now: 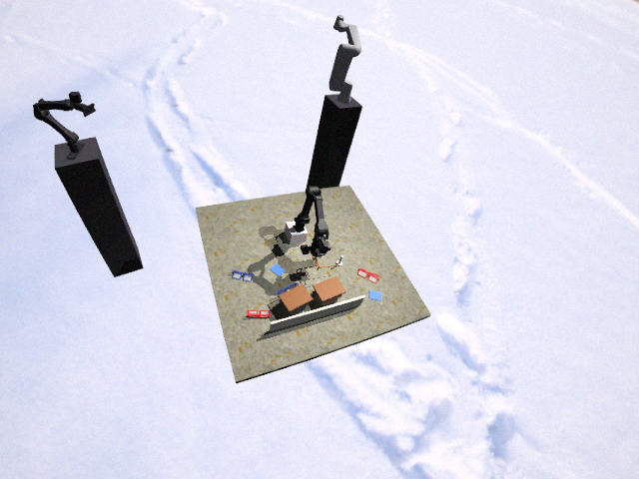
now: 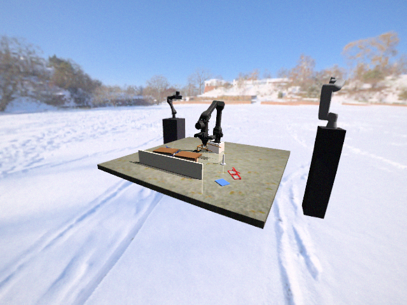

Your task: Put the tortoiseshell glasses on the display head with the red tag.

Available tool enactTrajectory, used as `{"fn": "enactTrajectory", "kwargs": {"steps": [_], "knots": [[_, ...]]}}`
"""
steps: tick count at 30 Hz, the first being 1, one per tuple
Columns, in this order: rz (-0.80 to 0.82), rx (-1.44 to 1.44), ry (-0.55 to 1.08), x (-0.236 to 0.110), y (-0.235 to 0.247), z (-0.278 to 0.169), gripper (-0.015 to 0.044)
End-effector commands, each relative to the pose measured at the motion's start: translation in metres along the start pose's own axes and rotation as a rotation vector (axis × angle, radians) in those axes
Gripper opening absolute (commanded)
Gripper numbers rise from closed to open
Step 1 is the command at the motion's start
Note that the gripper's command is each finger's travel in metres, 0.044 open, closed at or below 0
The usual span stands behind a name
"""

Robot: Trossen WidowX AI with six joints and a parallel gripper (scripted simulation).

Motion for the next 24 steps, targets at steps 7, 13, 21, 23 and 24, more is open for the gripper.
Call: {"fn": "enactTrajectory", "kwargs": {"steps": [7,13,21,23,24], "knots": [[-0.034,0.082,-0.003,-0.011,0.016,-0.007,0.0],[-0.074,0.197,-0.023,-0.016,0.035,-0.015,0.0],[-0.117,0.351,-0.068,-0.024,0.058,-0.029,0.0],[-0.125,0.39,-0.082,-0.025,0.064,-0.033,0.0],[-0.129,0.409,-0.089,-0.026,0.066,-0.035,0.0]]}}
Point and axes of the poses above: the point midway between the two fingers, 35 mm back from their tips, its own x axis out along the fingers, its own y axis across the jaws, z = x × y, the point moved 6 cm from there along -x, back along the fingers
